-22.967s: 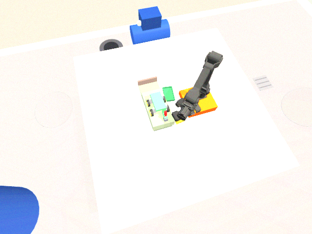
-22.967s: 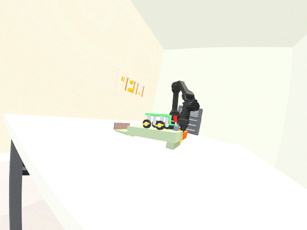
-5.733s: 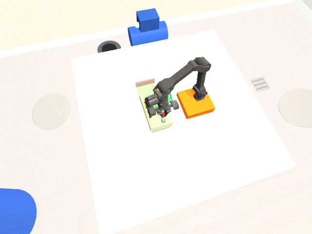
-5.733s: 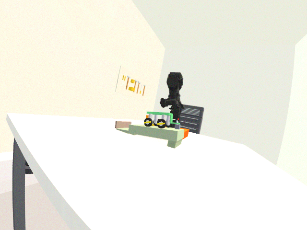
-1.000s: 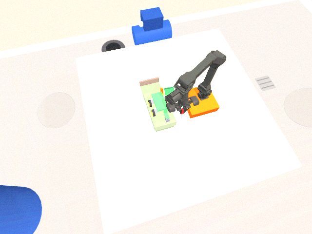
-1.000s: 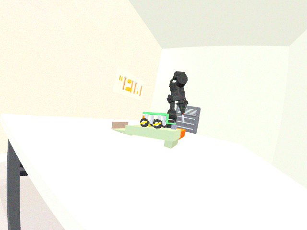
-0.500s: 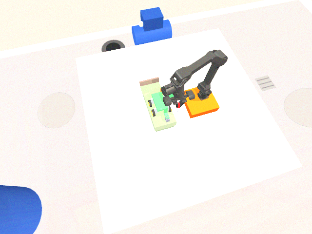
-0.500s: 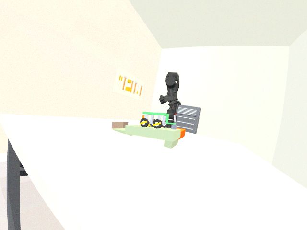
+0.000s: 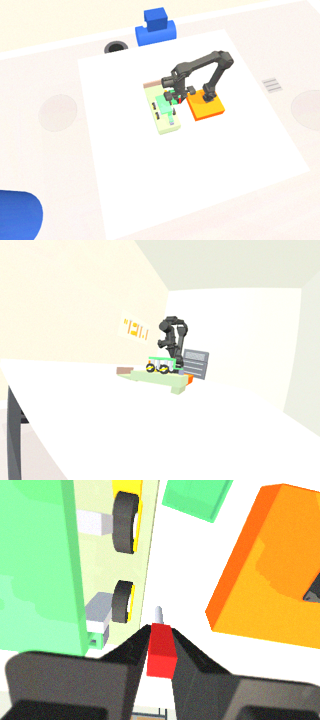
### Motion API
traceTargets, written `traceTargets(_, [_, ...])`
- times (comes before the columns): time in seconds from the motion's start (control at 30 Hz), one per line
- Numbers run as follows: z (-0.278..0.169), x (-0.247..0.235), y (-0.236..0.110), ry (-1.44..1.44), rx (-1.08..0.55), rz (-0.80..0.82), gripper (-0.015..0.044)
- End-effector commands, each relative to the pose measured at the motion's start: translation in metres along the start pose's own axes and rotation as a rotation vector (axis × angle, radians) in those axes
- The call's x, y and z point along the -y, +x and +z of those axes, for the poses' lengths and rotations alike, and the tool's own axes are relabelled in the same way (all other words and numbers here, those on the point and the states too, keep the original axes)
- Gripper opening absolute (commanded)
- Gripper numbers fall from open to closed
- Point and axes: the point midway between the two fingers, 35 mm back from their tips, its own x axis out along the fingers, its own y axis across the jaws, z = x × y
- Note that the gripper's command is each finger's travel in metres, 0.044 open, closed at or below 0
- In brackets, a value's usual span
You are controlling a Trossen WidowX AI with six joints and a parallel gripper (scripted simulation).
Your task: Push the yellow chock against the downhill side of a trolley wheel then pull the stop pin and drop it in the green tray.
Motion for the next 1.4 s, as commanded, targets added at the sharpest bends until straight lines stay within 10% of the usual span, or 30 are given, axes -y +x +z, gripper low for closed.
traceTargets(0.0, [0.012, 0.001, -0.001, -0.001, -0.006, -0.006, 0.0000])
traceTargets(1.37, [0.130, 0.010, -0.018, 0.159, 0.033, 0.007, 0.0000])
